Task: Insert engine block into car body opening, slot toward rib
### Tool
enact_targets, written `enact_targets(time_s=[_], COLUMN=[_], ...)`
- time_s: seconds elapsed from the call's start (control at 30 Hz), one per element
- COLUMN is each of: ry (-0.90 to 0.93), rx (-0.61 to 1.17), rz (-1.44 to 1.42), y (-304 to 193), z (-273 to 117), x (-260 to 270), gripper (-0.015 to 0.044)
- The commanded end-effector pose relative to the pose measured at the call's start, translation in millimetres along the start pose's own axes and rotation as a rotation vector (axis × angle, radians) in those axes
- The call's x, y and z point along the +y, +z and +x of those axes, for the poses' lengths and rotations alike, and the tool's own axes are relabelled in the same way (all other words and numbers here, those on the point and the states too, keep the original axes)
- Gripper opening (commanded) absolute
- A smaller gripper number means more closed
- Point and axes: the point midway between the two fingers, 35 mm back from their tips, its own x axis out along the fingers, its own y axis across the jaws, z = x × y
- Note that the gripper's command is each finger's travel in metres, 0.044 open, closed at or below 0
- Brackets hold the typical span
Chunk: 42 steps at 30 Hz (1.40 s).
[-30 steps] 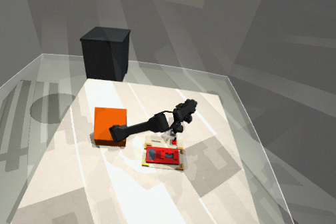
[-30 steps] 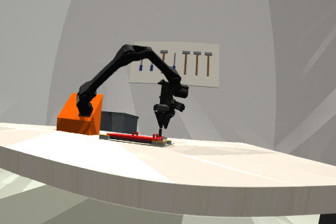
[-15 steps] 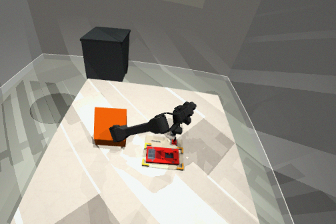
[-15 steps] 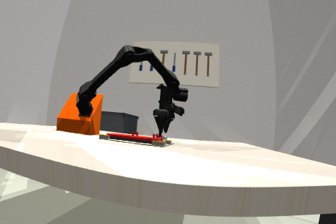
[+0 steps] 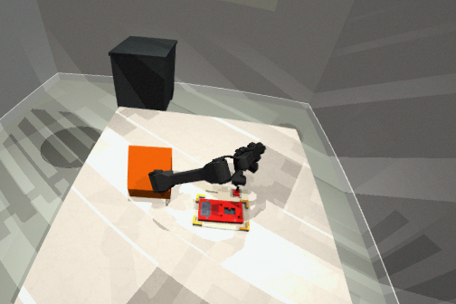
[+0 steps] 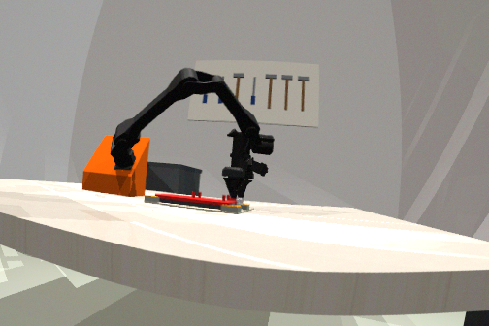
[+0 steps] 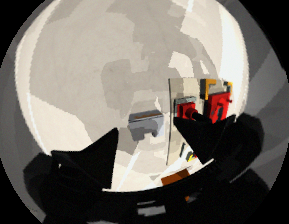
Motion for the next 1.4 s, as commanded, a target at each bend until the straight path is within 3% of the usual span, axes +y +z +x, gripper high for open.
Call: enact_targets(time_s=[0.0,0.03,0.3,0.53,0.77,1.37], ry=[-0.007,-0.007,-0.007,-0.007,-0.004,0.005], rx=[0.005,0.005,0.005,0.005,0.004,0.003], rz=[-0.008,-0.008,-0.008,-0.008,-0.008,-0.012], y=[-2.1,-2.2,-2.2,-2.2,0.0,2.9], z=[8.1,8.4,8.4,8.4,-5.0,-62.2], x=[-0.7,-0.7,-0.7,-0.7,1.9,9.4], gripper=[0.044,0.044,0.023,0.0183,0.0,0.0])
